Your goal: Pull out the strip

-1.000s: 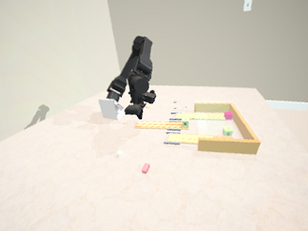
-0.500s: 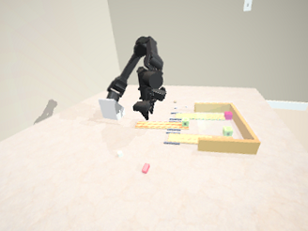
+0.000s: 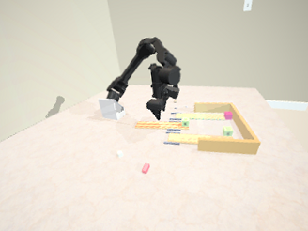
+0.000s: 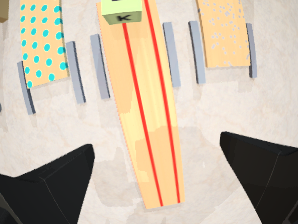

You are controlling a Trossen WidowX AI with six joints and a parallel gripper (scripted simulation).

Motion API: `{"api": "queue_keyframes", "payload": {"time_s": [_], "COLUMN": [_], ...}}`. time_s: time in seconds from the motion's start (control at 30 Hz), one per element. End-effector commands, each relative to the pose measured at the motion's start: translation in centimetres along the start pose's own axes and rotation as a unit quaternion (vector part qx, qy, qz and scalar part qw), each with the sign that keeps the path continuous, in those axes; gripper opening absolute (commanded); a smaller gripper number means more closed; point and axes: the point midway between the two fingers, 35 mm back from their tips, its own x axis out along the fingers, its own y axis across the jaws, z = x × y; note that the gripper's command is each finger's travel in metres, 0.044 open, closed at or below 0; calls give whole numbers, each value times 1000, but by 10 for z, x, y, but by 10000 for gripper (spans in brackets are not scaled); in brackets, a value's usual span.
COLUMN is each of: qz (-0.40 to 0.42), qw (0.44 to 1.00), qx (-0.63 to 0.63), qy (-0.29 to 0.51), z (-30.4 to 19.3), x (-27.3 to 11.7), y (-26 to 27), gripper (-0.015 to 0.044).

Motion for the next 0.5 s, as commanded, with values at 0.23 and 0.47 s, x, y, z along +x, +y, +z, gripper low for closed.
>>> {"api": "queue_keyframes", "payload": {"time_s": [0.23, 0.47], "qz": [2, 2], "qw": [1000, 1000], "qx": [1, 0], "qy": [1, 1], "z": [42, 68], "x": [-4, -7], "y": [6, 10], "gripper": [440, 440]}}
